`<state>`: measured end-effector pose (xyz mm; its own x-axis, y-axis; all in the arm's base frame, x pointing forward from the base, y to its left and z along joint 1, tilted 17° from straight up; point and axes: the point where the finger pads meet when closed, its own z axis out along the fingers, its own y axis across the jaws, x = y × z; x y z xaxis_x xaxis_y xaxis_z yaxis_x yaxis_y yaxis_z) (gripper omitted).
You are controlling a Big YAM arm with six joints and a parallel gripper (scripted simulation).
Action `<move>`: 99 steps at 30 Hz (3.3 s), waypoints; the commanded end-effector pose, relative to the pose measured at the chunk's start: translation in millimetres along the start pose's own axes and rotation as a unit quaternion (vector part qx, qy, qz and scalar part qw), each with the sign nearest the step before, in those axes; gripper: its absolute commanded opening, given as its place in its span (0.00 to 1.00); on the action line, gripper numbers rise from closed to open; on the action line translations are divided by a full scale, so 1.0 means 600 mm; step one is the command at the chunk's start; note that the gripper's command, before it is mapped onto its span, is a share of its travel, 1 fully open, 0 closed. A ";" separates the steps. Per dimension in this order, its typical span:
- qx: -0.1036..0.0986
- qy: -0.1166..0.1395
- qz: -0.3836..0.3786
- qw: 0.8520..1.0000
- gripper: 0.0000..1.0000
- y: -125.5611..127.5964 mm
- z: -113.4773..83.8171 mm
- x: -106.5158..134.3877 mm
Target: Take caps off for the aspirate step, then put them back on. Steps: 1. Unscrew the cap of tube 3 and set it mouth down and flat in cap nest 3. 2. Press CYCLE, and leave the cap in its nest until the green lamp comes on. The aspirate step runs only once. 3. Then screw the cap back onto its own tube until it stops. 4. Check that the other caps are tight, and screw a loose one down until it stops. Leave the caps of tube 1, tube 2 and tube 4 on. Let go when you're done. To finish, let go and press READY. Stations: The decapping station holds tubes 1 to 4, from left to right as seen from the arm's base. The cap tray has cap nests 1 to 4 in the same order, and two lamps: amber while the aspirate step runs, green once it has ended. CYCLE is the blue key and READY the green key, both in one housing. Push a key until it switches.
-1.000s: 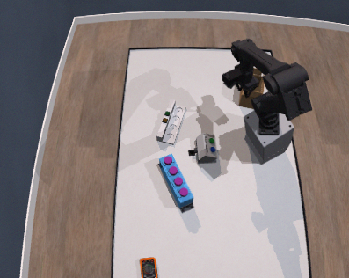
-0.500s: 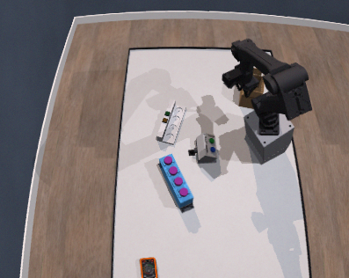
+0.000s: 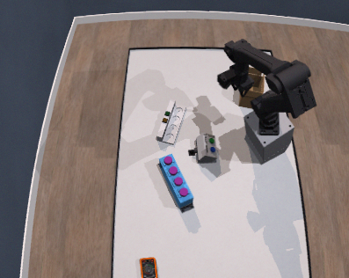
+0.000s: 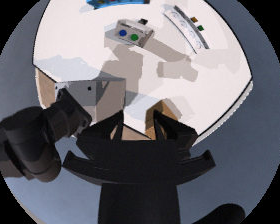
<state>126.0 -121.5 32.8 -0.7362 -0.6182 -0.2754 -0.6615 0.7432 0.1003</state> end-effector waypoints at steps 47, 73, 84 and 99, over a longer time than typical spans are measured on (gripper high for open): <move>0.069 0.018 0.070 0.995 0.49 -0.155 0.090 -0.320; 0.076 -0.018 0.091 0.993 0.49 -0.101 0.159 -0.503; 0.071 -0.023 0.099 0.992 0.49 -0.067 0.177 -0.535; 0.065 -0.044 0.301 0.950 0.49 -0.006 0.174 -0.594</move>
<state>392.1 105.7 13.1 -0.9299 -0.2424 -0.2765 -0.2809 0.9536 0.1087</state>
